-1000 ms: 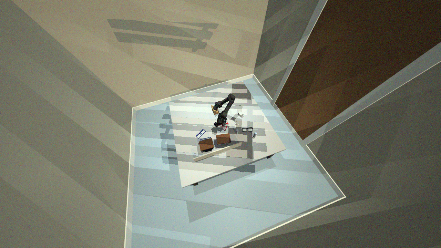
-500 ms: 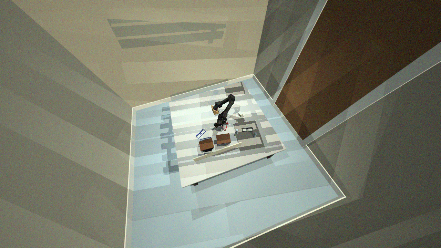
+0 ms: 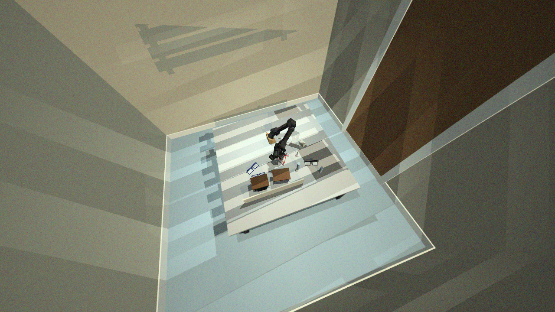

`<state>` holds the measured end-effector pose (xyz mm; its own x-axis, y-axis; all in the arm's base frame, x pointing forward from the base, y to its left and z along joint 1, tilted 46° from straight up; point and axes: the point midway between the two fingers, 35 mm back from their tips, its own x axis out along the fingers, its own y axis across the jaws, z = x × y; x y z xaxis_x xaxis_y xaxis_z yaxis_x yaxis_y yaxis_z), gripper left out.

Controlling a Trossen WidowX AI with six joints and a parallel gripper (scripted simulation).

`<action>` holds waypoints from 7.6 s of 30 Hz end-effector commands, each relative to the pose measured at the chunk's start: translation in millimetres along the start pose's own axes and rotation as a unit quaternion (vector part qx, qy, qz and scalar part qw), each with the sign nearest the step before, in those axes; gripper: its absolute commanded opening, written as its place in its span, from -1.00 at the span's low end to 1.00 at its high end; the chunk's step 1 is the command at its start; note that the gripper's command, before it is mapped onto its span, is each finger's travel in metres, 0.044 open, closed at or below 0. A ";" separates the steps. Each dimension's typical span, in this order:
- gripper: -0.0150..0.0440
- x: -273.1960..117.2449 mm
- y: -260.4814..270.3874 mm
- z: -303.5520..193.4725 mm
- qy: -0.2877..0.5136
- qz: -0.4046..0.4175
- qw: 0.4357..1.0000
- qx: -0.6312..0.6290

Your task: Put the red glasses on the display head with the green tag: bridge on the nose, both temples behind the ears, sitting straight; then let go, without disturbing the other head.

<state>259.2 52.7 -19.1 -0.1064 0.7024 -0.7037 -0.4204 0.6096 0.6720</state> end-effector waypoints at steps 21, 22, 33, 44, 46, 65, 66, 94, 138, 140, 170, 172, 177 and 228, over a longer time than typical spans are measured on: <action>-0.49 -18.8 -2.7 2.5 -0.001 -0.002 1.000 0.000; -0.49 -24.7 -3.2 2.9 -0.001 -0.003 1.000 0.000; -0.49 -85.7 -6.1 4.7 -0.002 -0.003 1.000 0.000; -0.49 -104.1 -0.2 10.9 -0.002 -0.002 1.000 0.000; -0.49 -104.6 8.8 16.8 -0.002 -0.004 1.000 0.000; -0.49 -104.1 138.0 59.6 -0.003 0.002 1.000 0.000; -0.49 -104.1 139.3 59.7 -0.003 0.002 1.000 0.000; -0.49 -44.4 139.6 59.7 -0.004 0.003 1.000 -0.001; -0.49 -43.9 119.7 32.5 -0.003 0.002 1.000 0.000; -0.49 -43.9 119.1 31.3 -0.003 0.002 1.000 0.000; -0.49 -43.6 114.2 13.8 -0.003 0.002 1.000 0.000; -0.49 -43.6 114.1 13.0 -0.003 0.002 1.000 0.000; -0.49 -43.6 113.9 11.2 -0.003 0.002 1.000 0.000; -0.49 -103.7 114.5 27.3 -0.002 0.001 1.000 0.009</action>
<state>245.6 61.9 136.3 -0.0953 0.7081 -0.6997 -0.4177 0.6095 0.6738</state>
